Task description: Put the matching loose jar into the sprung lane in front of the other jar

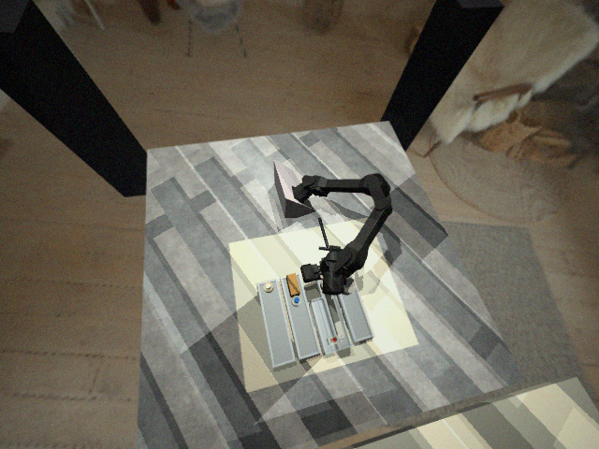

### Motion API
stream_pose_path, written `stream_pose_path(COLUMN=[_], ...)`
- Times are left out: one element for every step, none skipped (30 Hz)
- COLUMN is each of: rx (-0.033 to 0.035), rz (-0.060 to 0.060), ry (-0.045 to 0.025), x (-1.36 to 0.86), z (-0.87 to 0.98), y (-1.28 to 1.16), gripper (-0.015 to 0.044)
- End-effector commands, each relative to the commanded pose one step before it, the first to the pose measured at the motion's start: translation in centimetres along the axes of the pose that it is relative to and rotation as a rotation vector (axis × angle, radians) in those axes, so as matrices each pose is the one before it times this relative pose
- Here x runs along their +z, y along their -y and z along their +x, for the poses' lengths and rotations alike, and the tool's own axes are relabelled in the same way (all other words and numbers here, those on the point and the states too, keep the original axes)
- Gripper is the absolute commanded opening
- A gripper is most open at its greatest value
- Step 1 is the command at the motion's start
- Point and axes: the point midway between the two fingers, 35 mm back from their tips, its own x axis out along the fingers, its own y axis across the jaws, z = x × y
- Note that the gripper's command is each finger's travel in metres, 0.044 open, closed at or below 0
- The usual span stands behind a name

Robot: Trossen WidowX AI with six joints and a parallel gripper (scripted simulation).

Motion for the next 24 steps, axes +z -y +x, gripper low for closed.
stream_pose_path(rx=[0.00792,0.00001,0.00001,0.00001,0.00001,0.00001,0.00001,0.00002,0.00002,0.00002,0.00002,0.00002,0.00002,0.00002,0.00002,0.00002,0.00002,0.00002,0.00002,0.00002,0.00002,0.00002,0.00002,0.00002], rz=[-0.0164,0.0,0.0,0.0,0.0,0.0,0.0,0.0,0.0,0.0,0.0,0.0,0.0,0.0,0.0,0.0,0.0,0.0,0.0,0.0,0.0,0.0,0.0,0.0], ry=[0.02085,0.0,0.0,0.0,0.0,0.0,0.0,0.0,0.0,0.0,0.0,0.0,0.0,0.0,0.0,0.0,0.0,0.0,0.0,0.0,0.0,0.0,0.0,0.0], x=[0.604,0.0,0.0,0.0,-0.001,-0.001,-0.001,-0.002,-0.002,-0.002,-0.002,-0.002,-0.002,-0.002,-0.002,-0.002,-0.002,-0.002,-0.002,-0.002,-0.002,-0.002,-0.002,-0.002], z=[0.018,0.028,0.028,0.028,0.028,0.028,0.028,0.028,0.028,0.028,0.028,0.028,0.028,0.028,0.028,0.028,0.028,0.028,0.028,0.028,0.028,0.028,0.028,0.028], y=[-0.201,0.0,0.0,0.0,0.0,0.0,0.0,0.0,0.0,0.0,0.0,0.0,0.0,0.0,0.0,0.0,0.0,0.0,0.0,0.0,0.0,0.0,0.0,0.0], gripper=[0.0,0.0,0.0,0.0,0.0,0.0,0.0,0.0,0.0,0.0,0.0,0.0,0.0,0.0,0.0,0.0,0.0,0.0,0.0,0.0,0.0,0.0,0.0,0.0])
